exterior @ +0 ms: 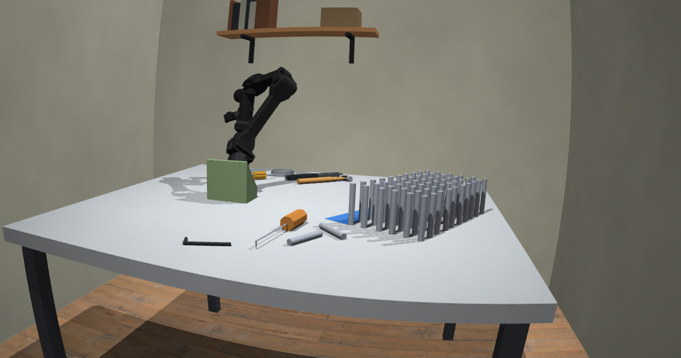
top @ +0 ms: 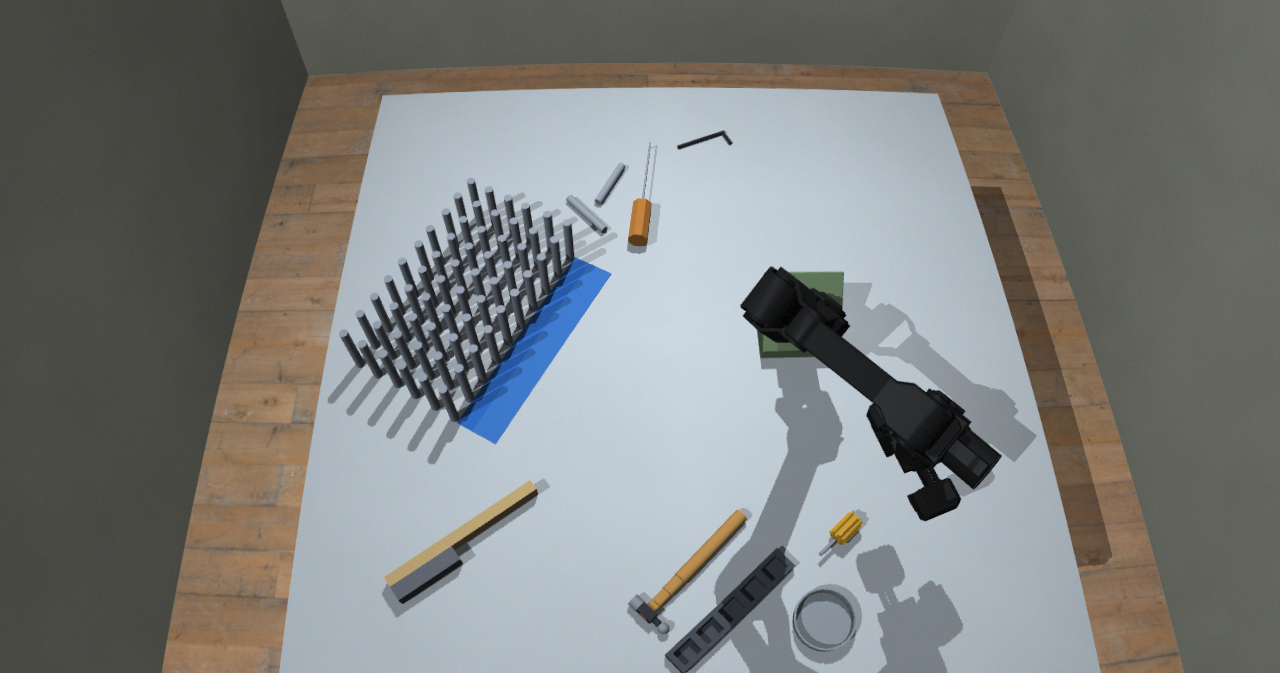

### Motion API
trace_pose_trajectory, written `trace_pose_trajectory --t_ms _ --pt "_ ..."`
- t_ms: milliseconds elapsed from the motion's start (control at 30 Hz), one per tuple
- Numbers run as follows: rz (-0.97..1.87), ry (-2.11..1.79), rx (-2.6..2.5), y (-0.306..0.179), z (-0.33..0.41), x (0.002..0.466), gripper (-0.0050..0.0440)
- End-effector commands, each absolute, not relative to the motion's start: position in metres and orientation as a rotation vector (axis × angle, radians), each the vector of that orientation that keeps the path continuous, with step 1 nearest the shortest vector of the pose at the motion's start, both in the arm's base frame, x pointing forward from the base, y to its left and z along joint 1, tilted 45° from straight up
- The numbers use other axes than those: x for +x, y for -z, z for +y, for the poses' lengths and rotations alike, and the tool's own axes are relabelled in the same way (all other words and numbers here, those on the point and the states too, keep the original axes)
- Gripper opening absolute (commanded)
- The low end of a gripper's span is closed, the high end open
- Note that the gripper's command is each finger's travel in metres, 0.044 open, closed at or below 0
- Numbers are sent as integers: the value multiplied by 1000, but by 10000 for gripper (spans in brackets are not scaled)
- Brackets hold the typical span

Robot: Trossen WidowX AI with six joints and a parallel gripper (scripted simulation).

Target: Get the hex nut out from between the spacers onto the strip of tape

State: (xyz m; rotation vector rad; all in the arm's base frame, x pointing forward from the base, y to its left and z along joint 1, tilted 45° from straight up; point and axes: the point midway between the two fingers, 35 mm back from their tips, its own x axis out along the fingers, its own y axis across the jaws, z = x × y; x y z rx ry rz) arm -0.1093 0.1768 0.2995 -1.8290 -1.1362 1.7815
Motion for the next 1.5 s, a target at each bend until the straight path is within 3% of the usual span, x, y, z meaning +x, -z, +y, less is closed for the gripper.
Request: trace_pose_trajectory --t_ms 0,533,700,1033,1100,1467 --pt "-1141 -1786 -1796 -305 175 -108 400" --pt "-1141 -1786 -1796 -305 175 -108 400" --pt "-956 -1766 -1770 -300 191 -98 400" --pt "-332 -1561 -1487 -296 247 -25 400" --pt "-332 -1561 -1487 -296 247 -25 400" --pt "127 -1218 -1056 -291 273 90 400"
